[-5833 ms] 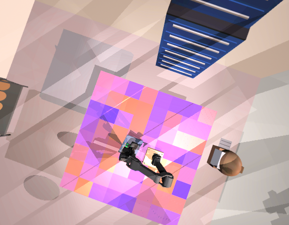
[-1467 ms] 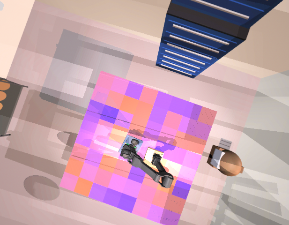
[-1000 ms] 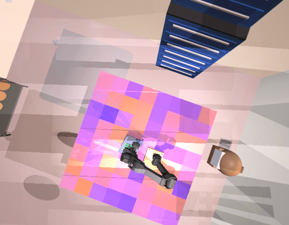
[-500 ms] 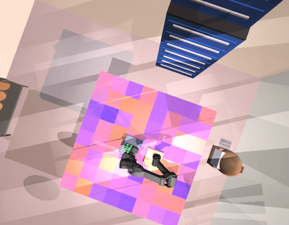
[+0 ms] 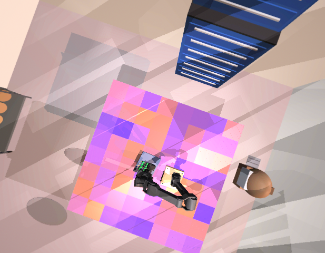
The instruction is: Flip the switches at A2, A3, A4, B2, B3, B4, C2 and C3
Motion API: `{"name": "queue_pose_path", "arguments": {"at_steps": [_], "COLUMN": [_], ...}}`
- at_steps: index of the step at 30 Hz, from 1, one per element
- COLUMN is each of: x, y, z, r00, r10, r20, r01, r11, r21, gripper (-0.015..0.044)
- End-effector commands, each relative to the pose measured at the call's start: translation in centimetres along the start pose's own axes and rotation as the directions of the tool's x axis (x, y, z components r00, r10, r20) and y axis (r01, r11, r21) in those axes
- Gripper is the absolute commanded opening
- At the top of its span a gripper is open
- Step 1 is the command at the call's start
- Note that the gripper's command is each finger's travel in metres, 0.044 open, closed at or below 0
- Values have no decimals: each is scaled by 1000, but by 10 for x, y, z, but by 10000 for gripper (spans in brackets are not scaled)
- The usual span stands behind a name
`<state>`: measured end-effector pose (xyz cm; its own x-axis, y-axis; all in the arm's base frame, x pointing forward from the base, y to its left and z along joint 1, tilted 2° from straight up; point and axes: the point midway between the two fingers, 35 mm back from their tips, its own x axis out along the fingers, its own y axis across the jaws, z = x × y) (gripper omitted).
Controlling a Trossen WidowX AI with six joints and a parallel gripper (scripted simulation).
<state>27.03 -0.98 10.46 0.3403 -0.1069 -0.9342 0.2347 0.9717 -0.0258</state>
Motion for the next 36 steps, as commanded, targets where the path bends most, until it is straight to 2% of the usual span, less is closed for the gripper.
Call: {"name": "queue_pose_path", "arguments": {"at_steps": [1, 11, 36], "x": [6, 19, 19], "y": [0, 0, 0], "z": [-3, -3, -3], "r00": [1000, 1000, 1000], "r10": [0, 0, 0], "r20": [-14, -13, -13], "r01": [0, 0, 0], "r11": [1000, 1000, 1000], "r21": [-6, -6, -6], "gripper": [0, 0, 0]}}
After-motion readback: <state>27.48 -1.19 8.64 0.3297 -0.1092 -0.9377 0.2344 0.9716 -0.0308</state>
